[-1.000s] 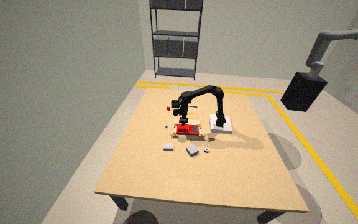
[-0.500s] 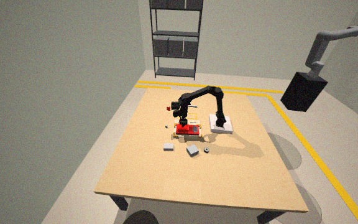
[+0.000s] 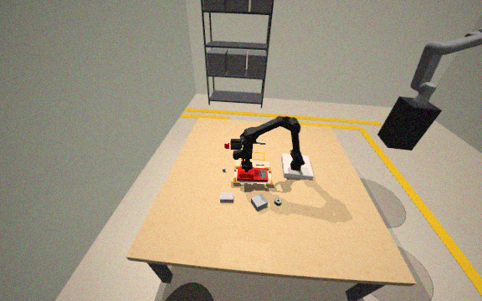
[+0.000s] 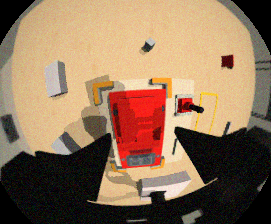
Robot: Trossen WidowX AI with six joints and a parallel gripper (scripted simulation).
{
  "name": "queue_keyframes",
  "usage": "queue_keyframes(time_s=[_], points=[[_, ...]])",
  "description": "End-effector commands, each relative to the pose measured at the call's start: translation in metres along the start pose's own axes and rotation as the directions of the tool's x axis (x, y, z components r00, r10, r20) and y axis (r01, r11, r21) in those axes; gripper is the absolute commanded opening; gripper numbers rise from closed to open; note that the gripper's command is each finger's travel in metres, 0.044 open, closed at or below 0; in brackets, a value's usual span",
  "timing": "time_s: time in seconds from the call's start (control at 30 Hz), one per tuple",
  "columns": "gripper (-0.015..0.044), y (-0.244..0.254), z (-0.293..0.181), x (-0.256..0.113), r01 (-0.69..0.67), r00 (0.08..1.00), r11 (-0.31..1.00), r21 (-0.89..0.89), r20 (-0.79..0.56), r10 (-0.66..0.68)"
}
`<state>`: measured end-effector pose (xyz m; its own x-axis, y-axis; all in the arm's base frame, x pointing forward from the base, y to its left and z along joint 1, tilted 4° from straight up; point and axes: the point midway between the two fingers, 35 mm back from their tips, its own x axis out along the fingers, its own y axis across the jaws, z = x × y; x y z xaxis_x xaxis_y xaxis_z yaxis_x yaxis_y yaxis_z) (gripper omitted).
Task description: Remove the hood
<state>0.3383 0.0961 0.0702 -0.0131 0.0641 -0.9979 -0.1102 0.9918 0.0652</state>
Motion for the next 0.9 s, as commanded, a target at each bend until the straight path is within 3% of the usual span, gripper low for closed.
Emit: queue_keyframes(time_s=[0.0, 0.87], points=[[0.044, 0.0, -0.002, 0.007, -0.001, 1.0, 1.0, 0.007, -0.007, 0.001], [0.044, 0.0, -0.004, 0.026, -0.001, 1.0, 1.0, 0.007, -0.007, 0.001]])
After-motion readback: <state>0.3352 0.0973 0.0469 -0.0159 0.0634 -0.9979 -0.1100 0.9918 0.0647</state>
